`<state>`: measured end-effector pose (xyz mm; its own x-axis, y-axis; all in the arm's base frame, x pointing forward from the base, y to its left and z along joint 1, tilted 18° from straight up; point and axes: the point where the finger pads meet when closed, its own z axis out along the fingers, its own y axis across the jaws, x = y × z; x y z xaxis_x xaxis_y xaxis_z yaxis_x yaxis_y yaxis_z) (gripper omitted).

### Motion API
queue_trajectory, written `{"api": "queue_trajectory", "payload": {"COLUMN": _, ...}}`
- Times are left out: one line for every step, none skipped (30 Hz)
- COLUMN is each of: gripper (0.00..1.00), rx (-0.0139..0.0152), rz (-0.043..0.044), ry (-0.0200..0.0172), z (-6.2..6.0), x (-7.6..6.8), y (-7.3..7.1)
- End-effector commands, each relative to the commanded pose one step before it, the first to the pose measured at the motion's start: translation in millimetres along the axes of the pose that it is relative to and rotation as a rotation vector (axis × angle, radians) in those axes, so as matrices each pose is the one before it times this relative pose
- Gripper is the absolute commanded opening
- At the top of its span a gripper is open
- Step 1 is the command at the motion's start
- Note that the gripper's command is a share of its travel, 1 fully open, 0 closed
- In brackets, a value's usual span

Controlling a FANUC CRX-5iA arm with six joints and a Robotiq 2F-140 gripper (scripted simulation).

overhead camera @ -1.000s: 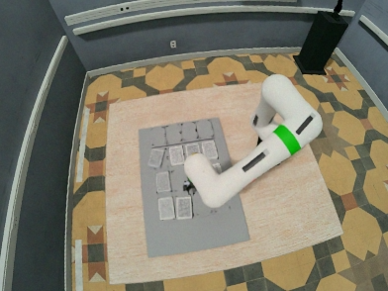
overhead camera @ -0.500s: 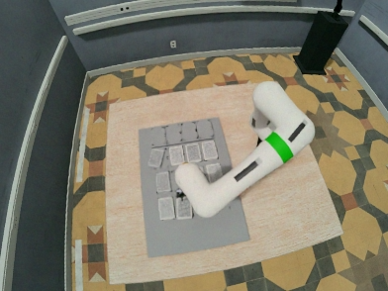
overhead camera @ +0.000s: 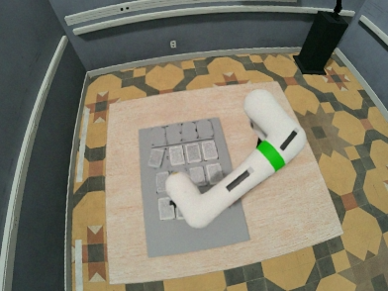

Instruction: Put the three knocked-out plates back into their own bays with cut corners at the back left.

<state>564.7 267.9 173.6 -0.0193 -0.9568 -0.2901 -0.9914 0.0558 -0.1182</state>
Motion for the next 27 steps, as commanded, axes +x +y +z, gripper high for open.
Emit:
{"api": "queue_trajectory", "payload": {"gripper": 0.7, "rx": 0.00046, "rz": -0.00014, "ry": -0.00003, "z": -1.3, "x": -7.87, "y": -8.58}}
{"api": "queue_trajectory", "payload": {"gripper": 0.7, "rx": 0.0, "rz": 0.0, "ry": 0.0, "z": 0.0, "x": 0.0, "y": -0.01}}
{"api": "queue_trajectory", "payload": {"gripper": 0.7, "rx": 0.0, "rz": 0.0, "ry": 0.0, "z": 0.0, "x": 0.0, "y": -0.01}}
{"api": "queue_trajectory", "payload": {"gripper": 0.7, "rx": 0.0, "rz": 0.0, "ry": 0.0, "z": 0.0, "x": 0.0, "y": -0.01}}
{"api": "queue_trajectory", "payload": {"gripper": 0.7, "rx": 0.0, "rz": 0.0, "ry": 0.0, "z": 0.0, "x": 0.0, "y": 0.0}}
{"api": "queue_trajectory", "payload": {"gripper": 0.7, "rx": 0.00003, "rz": 0.0, "ry": -0.00001, "z": 0.02, "x": 0.03, "y": 0.06}}
{"api": "queue_trajectory", "payload": {"gripper": 0.7, "rx": -0.00001, "rz": 0.0, "ry": 0.0, "z": -0.01, "x": -0.01, "y": -0.02}}
{"api": "queue_trajectory", "payload": {"gripper": 0.7, "rx": -0.00001, "rz": 0.0, "ry": 0.0, "z": 0.0, "x": -0.01, "y": -0.01}}
{"api": "queue_trajectory", "payload": {"gripper": 0.7, "rx": 0.0, "rz": 0.0, "ry": 0.0, "z": 0.0, "x": 0.0, "y": -0.01}}
{"api": "queue_trajectory", "payload": {"gripper": 0.7, "rx": -0.00002, "rz": 0.0, "ry": 0.0, "z": 1.31, "x": -0.01, "y": -0.02}}
{"api": "queue_trajectory", "payload": {"gripper": 0.7, "rx": -0.00001, "rz": 0.0, "ry": 0.0, "z": 1.31, "x": 0.0, "y": -0.01}}
{"api": "queue_trajectory", "payload": {"gripper": 0.7, "rx": -0.00001, "rz": 0.0, "ry": 0.0, "z": 1.31, "x": 0.0, "y": -0.01}}
{"api": "queue_trajectory", "payload": {"gripper": 0.7, "rx": -0.00001, "rz": 0.0, "ry": 0.0, "z": 1.32, "x": 0.0, "y": -0.01}}
{"api": "queue_trajectory", "payload": {"gripper": 0.7, "rx": 0.0, "rz": 0.0, "ry": 0.0, "z": 0.0, "x": 0.0, "y": 0.0}}
{"api": "queue_trajectory", "payload": {"gripper": 0.7, "rx": 0.0, "rz": 0.0, "ry": 0.0, "z": 0.0, "x": 0.0, "y": 0.0}}
{"api": "queue_trajectory", "payload": {"gripper": 0.7, "rx": 0.00001, "rz": 0.0, "ry": -0.00001, "z": 1.36, "x": 0.0, "y": 0.01}}
{"api": "queue_trajectory", "payload": {"gripper": 0.7, "rx": -0.00001, "rz": 0.0, "ry": 0.0, "z": 1.32, "x": 0.0, "y": 0.0}}
{"api": "queue_trajectory", "payload": {"gripper": 0.7, "rx": -0.00001, "rz": 0.0, "ry": 0.0, "z": 1.32, "x": 0.0, "y": 0.0}}
{"api": "queue_trajectory", "payload": {"gripper": 0.7, "rx": 0.0, "rz": 0.0, "ry": 0.0, "z": 1.33, "x": 0.0, "y": 0.0}}
{"api": "queue_trajectory", "payload": {"gripper": 0.7, "rx": 0.0, "rz": 0.0, "ry": 0.0, "z": 1.33, "x": 0.0, "y": 0.0}}
{"api": "queue_trajectory", "payload": {"gripper": 0.7, "rx": 0.0, "rz": 0.0, "ry": 0.0, "z": 1.33, "x": 0.0, "y": 0.0}}
{"api": "queue_trajectory", "payload": {"gripper": 0.7, "rx": 0.0, "rz": 0.0, "ry": 0.0, "z": 1.33, "x": 0.0, "y": 0.0}}
{"api": "queue_trajectory", "payload": {"gripper": 0.7, "rx": 0.0, "rz": 0.0, "ry": 0.0, "z": 1.33, "x": 0.0, "y": 0.0}}
{"api": "queue_trajectory", "payload": {"gripper": 0.7, "rx": 0.0, "rz": 0.0, "ry": 0.0, "z": 1.33, "x": 0.0, "y": 0.0}}
{"api": "queue_trajectory", "payload": {"gripper": 0.7, "rx": 0.0, "rz": 0.0, "ry": 0.0, "z": 1.15, "x": 0.0, "y": 0.0}}
{"api": "queue_trajectory", "payload": {"gripper": 0.7, "rx": 0.00001, "rz": 0.0, "ry": -0.00001, "z": 0.02, "x": 0.0, "y": 0.0}}
{"api": "queue_trajectory", "payload": {"gripper": 0.7, "rx": 0.00001, "rz": 0.0, "ry": -0.00001, "z": 0.02, "x": 0.0, "y": 0.0}}
